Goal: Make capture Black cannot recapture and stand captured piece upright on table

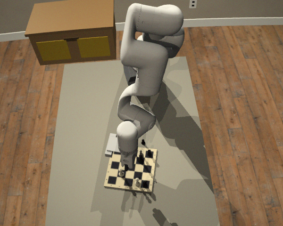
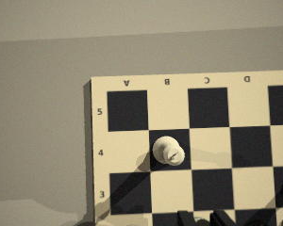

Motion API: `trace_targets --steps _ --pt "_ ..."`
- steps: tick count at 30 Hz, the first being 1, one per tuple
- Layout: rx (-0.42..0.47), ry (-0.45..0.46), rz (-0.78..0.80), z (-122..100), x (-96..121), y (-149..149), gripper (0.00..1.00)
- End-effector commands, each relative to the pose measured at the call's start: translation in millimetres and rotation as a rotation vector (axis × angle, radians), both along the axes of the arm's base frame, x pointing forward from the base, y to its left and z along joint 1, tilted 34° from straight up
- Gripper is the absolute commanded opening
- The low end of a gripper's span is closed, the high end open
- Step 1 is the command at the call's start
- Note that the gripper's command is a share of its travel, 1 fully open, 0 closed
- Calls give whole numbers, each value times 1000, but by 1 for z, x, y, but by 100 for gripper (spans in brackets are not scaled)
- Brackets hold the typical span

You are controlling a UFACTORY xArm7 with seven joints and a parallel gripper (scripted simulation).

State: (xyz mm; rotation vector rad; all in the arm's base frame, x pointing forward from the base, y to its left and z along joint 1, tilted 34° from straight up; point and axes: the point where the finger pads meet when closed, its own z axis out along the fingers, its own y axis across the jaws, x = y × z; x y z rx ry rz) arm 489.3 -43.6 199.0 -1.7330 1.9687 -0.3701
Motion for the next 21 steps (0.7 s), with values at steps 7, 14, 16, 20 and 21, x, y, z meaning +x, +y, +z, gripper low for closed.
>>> trace_targets --steps 7,14,16,20,21 --pt "32 -27 46 0 2 -1 0" --pt "32 -27 46 -17 13 3 0" --pt "32 -27 46 -25 18 4 0" --pt "32 -27 46 -32 23 5 0" --pt "32 -27 46 -36 25 6 0"
